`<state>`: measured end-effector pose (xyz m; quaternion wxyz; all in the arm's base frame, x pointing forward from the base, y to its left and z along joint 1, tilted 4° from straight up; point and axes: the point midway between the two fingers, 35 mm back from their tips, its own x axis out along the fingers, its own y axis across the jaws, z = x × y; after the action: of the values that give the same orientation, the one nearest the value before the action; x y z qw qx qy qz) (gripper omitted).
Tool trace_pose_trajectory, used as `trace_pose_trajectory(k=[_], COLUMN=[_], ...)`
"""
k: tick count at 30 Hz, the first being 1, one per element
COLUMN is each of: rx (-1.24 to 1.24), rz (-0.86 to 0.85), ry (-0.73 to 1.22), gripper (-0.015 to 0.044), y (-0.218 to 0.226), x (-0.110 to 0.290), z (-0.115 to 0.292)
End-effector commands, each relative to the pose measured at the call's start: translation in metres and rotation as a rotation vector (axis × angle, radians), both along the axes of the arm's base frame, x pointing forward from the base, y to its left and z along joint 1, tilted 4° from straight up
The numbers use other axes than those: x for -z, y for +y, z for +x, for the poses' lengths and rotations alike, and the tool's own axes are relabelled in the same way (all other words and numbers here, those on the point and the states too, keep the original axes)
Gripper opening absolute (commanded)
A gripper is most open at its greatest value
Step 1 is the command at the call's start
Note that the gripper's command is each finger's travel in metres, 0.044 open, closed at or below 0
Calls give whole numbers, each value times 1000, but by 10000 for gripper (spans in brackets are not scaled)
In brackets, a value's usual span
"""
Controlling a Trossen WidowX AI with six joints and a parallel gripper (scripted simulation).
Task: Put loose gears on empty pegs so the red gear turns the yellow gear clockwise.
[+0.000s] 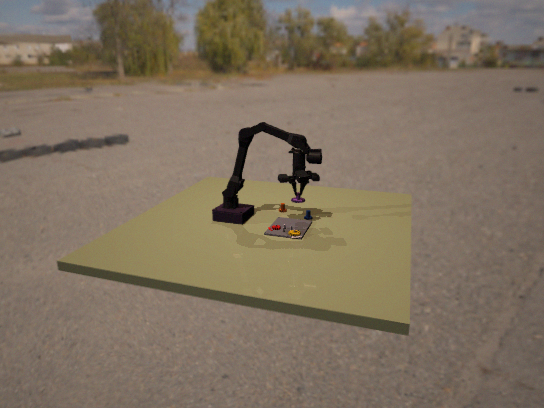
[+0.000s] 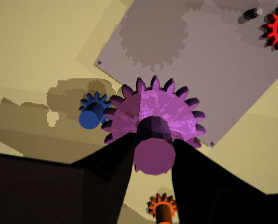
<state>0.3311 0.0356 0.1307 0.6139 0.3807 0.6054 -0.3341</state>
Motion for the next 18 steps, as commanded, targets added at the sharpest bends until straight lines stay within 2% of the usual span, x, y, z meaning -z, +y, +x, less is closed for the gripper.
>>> trace_pose_trajectory(k=[1,18], rx=[-5,-11], rz=[2,4], ry=[3,1], gripper=[0,0], y=[-10,-51], x=[5,20], z=[1,3])
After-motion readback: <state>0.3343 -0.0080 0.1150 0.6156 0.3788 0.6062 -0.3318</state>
